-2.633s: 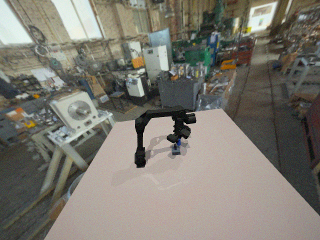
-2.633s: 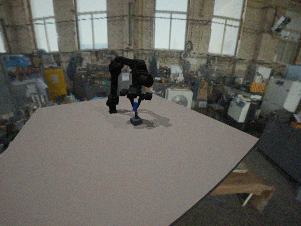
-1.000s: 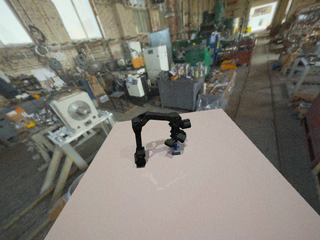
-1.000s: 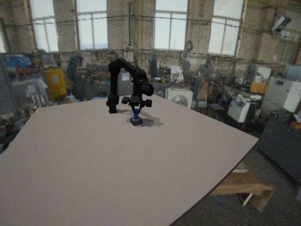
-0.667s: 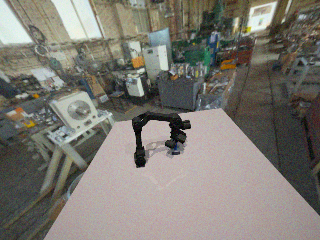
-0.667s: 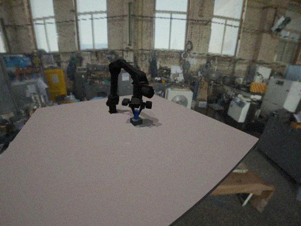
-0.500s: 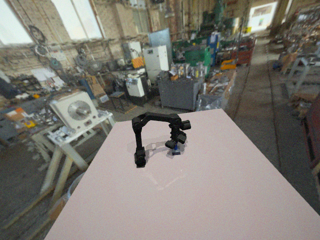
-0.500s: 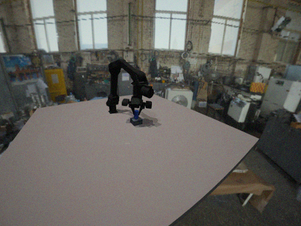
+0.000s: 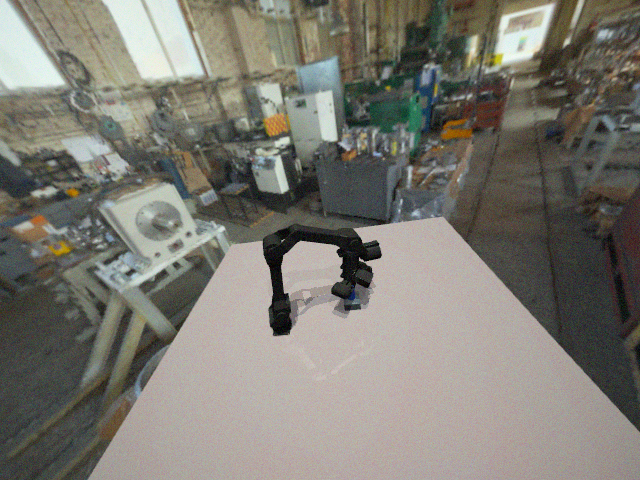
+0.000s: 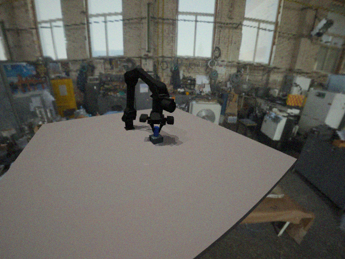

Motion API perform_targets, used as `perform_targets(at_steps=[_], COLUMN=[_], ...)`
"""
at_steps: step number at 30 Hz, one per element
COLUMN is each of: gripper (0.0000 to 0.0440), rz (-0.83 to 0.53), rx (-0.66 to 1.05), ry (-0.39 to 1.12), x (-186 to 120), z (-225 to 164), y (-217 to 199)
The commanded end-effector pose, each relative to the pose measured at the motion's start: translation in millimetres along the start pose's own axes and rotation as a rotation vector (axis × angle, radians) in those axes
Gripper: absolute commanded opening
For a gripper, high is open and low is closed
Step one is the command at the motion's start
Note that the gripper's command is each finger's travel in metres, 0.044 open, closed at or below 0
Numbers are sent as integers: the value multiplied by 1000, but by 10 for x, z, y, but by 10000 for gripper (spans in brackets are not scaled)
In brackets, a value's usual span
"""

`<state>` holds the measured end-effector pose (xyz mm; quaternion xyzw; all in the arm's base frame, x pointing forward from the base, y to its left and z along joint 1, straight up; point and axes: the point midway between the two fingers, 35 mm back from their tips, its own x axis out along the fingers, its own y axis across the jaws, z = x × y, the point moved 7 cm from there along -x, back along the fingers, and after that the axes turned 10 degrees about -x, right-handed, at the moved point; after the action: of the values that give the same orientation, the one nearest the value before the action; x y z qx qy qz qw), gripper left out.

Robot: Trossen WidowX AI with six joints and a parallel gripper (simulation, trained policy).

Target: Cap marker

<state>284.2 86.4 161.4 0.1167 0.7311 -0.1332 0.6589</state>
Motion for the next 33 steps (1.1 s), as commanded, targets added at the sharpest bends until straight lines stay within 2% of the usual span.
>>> perform_targets(at_steps=[1,33], gripper=[76,129], rz=[-50,-55], rx=[-3,-30], ry=[14,1], x=[174,184], z=[47,62], y=[-43,-63])
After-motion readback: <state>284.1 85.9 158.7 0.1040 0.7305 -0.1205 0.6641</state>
